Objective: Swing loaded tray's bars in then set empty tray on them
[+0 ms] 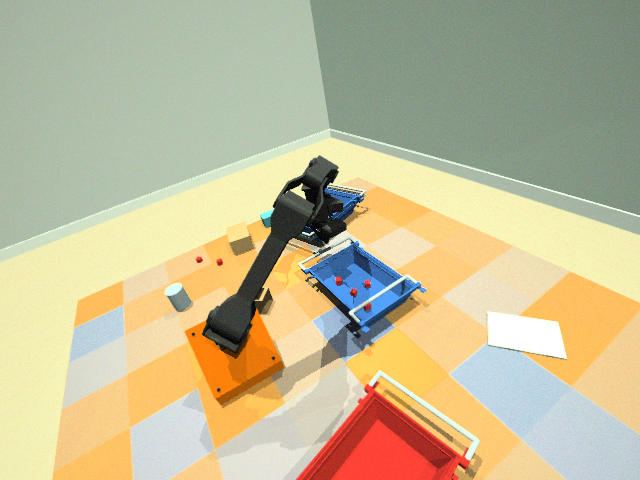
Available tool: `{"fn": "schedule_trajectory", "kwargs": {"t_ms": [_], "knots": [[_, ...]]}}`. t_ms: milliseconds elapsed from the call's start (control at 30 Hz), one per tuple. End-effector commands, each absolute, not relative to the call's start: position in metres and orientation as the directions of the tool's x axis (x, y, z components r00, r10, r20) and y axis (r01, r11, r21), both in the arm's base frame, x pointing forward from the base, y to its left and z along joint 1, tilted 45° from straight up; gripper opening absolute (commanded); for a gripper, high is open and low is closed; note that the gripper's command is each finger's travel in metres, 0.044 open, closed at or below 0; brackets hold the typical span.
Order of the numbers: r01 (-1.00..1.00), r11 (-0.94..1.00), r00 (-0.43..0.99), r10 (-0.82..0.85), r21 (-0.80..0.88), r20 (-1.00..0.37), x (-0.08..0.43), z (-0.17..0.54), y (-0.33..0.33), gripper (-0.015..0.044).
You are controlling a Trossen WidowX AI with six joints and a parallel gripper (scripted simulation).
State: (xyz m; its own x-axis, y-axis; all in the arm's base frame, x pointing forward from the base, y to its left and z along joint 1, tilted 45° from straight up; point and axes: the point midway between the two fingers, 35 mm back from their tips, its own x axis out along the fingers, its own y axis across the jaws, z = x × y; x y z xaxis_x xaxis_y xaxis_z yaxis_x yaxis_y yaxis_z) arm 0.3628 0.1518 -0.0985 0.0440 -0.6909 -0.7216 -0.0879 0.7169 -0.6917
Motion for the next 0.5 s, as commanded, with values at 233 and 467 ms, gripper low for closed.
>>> {"fn": "schedule_trajectory", "kwargs": {"t_ms": [233, 467], "knots": [[-0.064, 0.722, 0.039, -0.688, -0.689, -0.724, 0.361, -0.112, 0.153, 0.009], [-0.064, 0.721, 0.04, -0.689, -0.69, -0.724, 0.363, -0.134, 0.133, 0.009]]}}
